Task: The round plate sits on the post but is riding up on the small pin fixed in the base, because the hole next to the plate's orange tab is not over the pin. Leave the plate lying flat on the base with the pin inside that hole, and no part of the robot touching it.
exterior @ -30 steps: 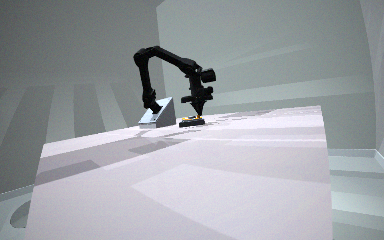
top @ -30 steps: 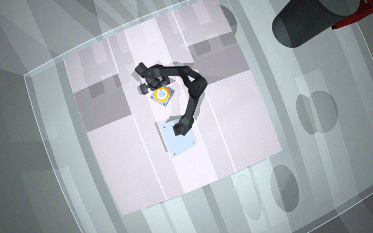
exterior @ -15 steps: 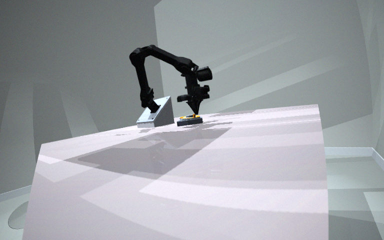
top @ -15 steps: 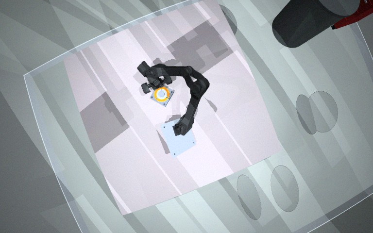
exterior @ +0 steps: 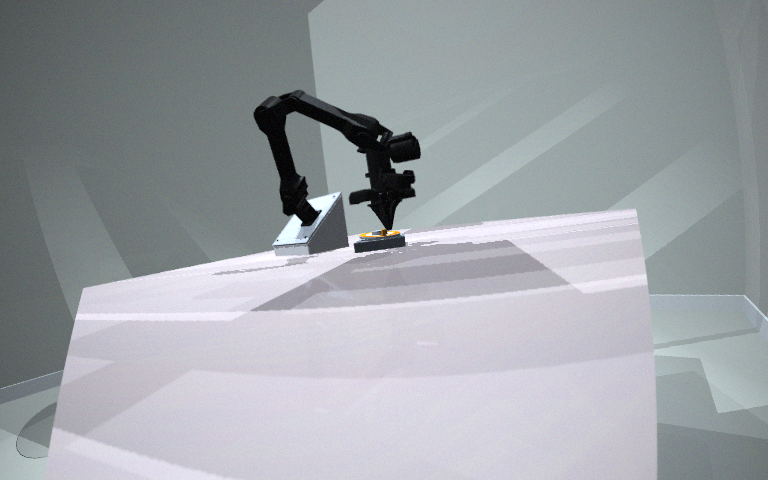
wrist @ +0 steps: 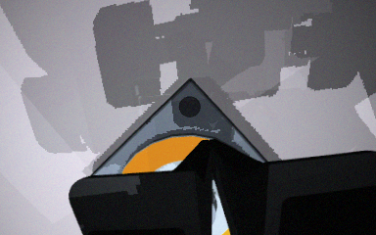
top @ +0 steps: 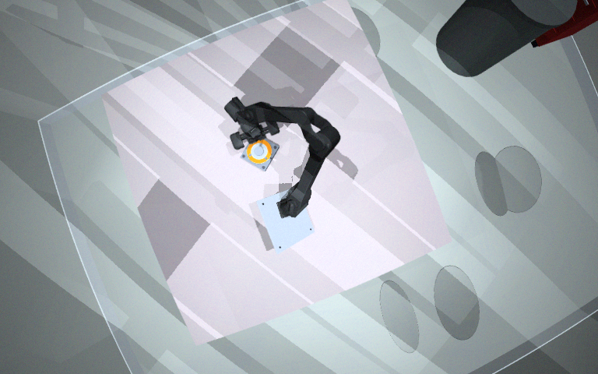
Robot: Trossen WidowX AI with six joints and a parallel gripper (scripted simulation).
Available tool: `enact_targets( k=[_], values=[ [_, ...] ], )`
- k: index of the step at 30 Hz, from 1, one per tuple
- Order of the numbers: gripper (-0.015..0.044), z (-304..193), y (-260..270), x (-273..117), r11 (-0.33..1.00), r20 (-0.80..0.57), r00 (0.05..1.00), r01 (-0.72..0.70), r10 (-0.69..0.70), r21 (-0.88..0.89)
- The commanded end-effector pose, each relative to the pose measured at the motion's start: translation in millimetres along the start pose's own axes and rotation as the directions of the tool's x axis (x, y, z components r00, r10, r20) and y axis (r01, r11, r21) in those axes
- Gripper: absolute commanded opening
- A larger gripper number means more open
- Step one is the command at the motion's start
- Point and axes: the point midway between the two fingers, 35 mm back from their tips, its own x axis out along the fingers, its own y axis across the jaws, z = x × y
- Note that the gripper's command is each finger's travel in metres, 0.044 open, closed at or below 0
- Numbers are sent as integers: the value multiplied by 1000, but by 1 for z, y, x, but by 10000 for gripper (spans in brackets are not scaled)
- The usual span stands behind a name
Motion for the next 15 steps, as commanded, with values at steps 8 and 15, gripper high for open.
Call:
enact_targets(
  k=[8, 15],
  values=[
    [0, -8, -12, 4, 1000, -14, 1000, 8, -8, 0],
    [0, -12, -17, 3, 1000, -15, 1000, 8, -8, -1]
  ],
)
